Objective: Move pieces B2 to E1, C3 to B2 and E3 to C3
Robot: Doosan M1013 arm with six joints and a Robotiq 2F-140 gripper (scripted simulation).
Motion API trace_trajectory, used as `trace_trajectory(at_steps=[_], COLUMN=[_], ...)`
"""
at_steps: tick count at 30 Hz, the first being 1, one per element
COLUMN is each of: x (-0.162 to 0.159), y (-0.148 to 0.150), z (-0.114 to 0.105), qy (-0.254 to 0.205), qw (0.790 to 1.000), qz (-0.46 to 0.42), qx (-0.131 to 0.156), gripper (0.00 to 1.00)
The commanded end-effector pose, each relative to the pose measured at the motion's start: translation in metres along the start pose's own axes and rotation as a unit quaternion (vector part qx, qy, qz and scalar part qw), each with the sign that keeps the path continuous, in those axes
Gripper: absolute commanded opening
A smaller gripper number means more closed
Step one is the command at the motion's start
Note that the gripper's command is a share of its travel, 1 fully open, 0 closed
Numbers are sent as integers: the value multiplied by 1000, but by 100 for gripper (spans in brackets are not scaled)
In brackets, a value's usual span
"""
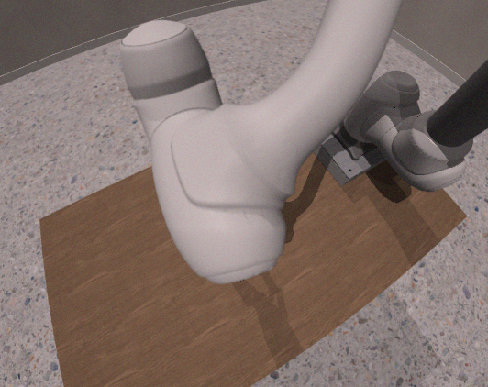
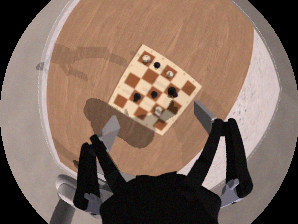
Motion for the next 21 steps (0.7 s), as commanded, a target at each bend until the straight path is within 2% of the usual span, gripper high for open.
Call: trace_trajectory(at_steps=[1,11,21], x=[0,0,0], y=[0,0,0], z=[-8,-41,-45], qy=[0,0,0], qw=[1000,1000,1000], qz=[0,0,0], qx=[0,0,0], gripper=[100,100,100])
Point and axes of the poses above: the point where the finger pads meet when closed, its own z axis out along the fingers, its own y axis across the jaws, x = y × z, the point moved 4 cm from there along -z, back along the fingers, and after that the axes turned 15 degrees about z, right-handed, at the moved point
